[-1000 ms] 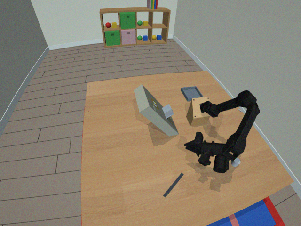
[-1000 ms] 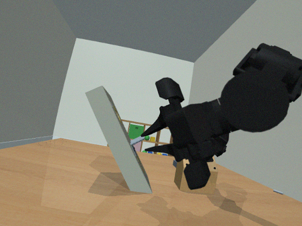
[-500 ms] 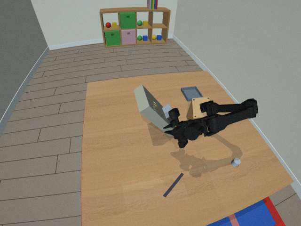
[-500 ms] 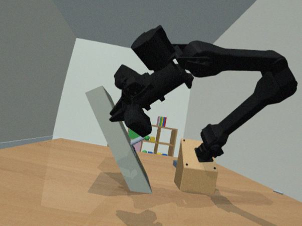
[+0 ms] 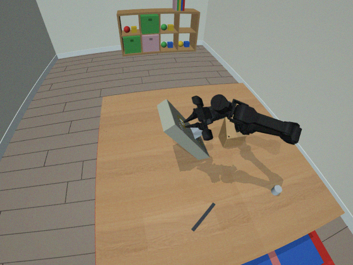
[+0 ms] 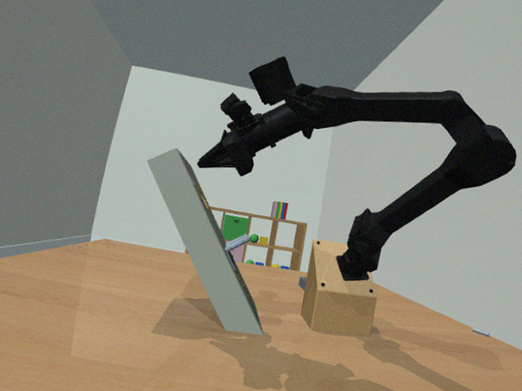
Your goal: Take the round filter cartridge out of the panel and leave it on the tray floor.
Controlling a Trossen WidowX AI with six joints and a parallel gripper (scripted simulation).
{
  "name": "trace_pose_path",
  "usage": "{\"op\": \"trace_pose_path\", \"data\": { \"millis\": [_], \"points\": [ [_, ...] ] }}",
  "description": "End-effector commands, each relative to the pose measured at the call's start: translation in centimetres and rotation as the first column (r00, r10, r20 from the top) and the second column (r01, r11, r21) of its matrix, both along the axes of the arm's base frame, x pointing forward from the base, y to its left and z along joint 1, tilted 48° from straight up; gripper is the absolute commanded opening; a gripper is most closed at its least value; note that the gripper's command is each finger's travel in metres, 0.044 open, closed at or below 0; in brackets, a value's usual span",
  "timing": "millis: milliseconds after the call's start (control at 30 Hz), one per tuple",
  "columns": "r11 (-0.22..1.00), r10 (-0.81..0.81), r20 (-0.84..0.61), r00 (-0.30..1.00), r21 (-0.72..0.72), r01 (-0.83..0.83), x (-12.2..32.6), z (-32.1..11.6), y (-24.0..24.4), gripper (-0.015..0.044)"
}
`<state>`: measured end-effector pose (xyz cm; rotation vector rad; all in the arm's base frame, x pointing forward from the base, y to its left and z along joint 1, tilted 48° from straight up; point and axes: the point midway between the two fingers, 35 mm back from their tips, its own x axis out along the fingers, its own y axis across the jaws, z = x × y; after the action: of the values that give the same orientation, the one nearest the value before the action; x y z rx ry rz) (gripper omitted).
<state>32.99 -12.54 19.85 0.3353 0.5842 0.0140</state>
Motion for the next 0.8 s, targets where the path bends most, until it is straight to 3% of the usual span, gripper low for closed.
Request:
{"op": "trace_pose_path", "data": {
  "millis": [0,233,767],
  "points": [
    [0.975,-0.041,-0.012,0.999,0.219,0.042,-2.3,-4.4,-2.0,0.0089],
    [0.844,-0.107,0.038,0.994,0.532,0.071,-6.4,-8.4,-3.2,0.0089],
    [0.84,-0.108,0.037,0.993,0.537,0.071,-6.1,-8.7,-3.2,0.0089]
  ]
}}
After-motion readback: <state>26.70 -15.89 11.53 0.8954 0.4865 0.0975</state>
